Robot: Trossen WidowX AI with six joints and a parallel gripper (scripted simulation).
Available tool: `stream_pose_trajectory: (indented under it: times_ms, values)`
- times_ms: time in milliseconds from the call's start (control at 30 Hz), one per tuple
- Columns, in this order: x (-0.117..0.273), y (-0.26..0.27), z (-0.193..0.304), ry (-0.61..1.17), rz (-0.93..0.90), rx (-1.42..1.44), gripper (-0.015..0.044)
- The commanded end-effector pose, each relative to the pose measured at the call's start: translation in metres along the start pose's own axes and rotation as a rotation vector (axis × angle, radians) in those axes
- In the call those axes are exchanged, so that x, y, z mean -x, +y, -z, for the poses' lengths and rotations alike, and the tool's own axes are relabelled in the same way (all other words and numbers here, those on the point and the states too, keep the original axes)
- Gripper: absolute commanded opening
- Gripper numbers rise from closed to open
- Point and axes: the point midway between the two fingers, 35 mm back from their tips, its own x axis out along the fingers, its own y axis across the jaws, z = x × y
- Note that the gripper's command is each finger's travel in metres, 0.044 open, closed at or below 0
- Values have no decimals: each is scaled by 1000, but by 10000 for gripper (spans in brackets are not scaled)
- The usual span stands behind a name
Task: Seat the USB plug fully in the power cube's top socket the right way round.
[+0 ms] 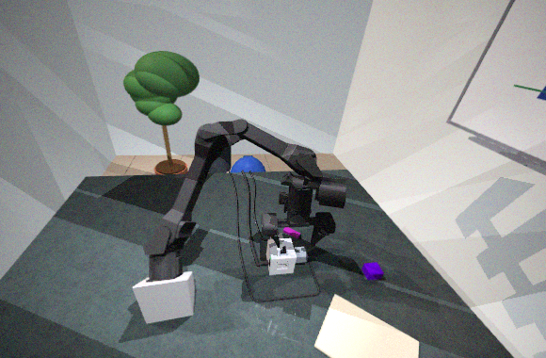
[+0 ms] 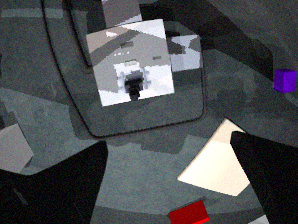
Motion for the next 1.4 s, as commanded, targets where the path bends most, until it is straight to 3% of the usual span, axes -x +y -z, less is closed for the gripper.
stream_pose_trajectory:
  times_ms: [0,1367]
  values:
    - [-5,20,-20,-72,-60,107,440]
    - [-34,23,-25,-73,-60,107,440]
